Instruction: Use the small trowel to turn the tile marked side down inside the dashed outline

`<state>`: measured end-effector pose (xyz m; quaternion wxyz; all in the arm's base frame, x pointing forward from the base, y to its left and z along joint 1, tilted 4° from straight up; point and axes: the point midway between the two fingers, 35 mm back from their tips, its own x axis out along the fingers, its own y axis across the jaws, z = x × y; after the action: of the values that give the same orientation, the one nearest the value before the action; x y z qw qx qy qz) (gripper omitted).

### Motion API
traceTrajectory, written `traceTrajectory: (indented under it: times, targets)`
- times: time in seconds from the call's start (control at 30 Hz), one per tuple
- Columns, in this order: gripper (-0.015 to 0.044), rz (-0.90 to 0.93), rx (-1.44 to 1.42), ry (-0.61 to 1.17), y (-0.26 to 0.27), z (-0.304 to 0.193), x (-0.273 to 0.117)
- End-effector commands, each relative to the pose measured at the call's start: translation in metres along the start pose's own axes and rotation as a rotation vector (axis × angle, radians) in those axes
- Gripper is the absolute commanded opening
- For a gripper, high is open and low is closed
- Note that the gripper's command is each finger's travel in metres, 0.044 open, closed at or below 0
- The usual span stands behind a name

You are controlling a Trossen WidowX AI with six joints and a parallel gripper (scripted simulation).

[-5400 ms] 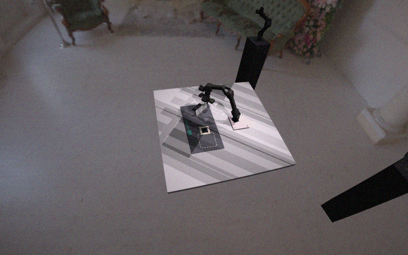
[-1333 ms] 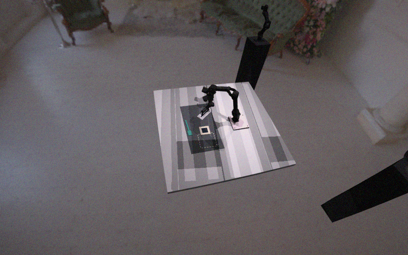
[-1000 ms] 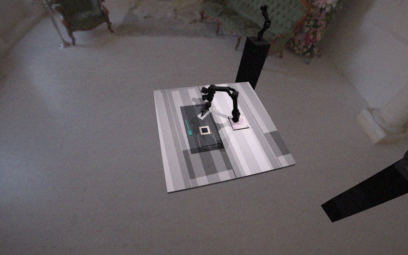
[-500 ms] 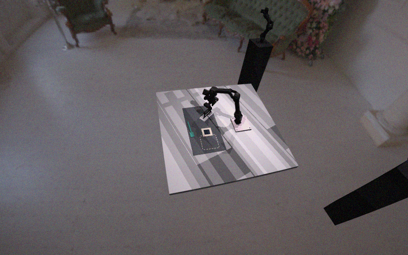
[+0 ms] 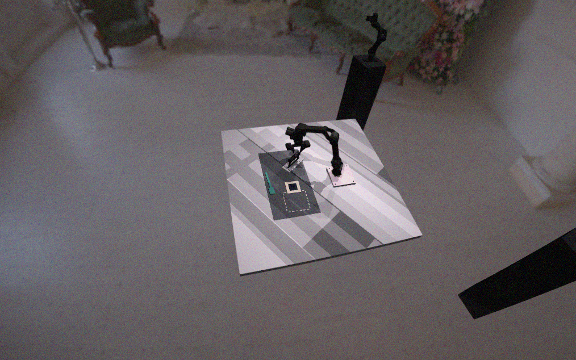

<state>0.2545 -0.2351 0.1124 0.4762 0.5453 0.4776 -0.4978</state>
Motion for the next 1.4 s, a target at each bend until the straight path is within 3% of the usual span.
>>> traceTrajectory:
  times: [0.0, 0.73, 1.37]
  targets:
    - [0.0270, 0.002, 0.172, 0.001, 0.005, -0.003, -0.002]
    - [0.0270, 0.002, 0.929, 0.003, 0.021, -0.015, -0.010]
    - [0.0270, 0.002, 0.951, 0.003, 0.023, -0.015, 0.004]
